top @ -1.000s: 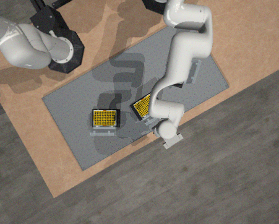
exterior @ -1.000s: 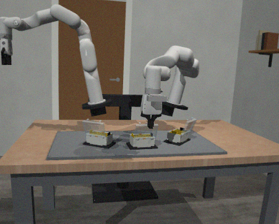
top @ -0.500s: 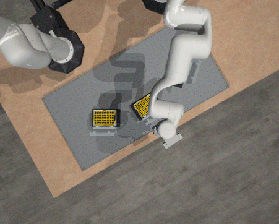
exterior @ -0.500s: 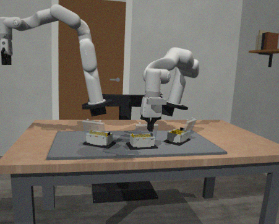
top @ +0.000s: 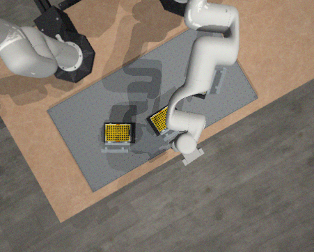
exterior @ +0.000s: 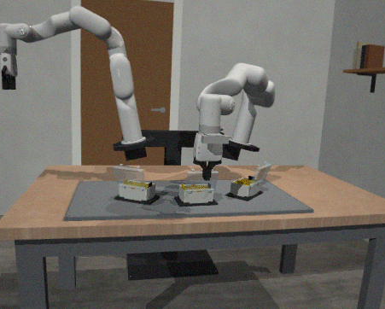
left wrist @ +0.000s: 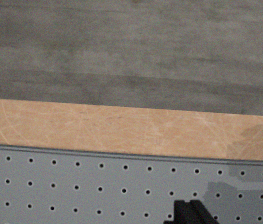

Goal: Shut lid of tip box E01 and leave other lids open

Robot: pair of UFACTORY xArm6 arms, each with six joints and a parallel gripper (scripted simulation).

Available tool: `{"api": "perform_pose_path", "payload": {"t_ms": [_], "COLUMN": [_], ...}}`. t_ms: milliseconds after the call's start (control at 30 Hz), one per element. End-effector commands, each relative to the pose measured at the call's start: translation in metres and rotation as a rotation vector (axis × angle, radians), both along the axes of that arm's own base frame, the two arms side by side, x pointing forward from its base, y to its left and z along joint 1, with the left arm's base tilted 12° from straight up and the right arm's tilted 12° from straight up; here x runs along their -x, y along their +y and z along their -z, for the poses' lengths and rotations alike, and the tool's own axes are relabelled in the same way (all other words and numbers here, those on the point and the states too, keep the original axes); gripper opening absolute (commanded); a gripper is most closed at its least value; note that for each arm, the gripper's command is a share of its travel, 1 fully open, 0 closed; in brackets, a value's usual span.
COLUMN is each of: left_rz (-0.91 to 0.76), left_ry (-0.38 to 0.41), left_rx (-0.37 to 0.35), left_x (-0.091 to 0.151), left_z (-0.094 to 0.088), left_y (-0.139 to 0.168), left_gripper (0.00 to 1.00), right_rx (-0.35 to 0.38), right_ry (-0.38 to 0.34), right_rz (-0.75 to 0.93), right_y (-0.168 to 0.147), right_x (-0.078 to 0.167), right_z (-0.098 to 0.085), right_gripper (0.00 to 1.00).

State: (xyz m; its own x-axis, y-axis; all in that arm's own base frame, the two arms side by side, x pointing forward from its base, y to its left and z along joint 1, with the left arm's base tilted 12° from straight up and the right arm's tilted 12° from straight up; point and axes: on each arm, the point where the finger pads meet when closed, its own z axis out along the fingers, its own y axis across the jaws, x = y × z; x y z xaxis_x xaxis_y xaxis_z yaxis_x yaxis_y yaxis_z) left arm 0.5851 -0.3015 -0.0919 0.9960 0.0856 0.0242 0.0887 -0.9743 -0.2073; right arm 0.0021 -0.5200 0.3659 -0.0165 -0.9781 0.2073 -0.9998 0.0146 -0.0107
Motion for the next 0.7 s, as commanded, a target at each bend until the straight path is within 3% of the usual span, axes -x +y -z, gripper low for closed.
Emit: {"api": "perform_pose_path", "payload": {"t_ms": [0,667], "left_rz": [0.001,0.001], "left_ry": [-0.006,-0.006], "left_rx": [0.004,0.004], "left_x": [0.002,0.026], "left_z": [-0.003,-0.005], "left_y": [-0.002,-0.004], "left_gripper": [0.0,0.0], "right_rx": [0.005,0.005], "right_ry": [0.0,0.0], "right_rz": [0.0,0.0], "right_y": [0.0,0.0], "right_x": [0.0,0.0], "right_z": [-0.002,-0.002], "right_gripper": [1.0,1.0]}}
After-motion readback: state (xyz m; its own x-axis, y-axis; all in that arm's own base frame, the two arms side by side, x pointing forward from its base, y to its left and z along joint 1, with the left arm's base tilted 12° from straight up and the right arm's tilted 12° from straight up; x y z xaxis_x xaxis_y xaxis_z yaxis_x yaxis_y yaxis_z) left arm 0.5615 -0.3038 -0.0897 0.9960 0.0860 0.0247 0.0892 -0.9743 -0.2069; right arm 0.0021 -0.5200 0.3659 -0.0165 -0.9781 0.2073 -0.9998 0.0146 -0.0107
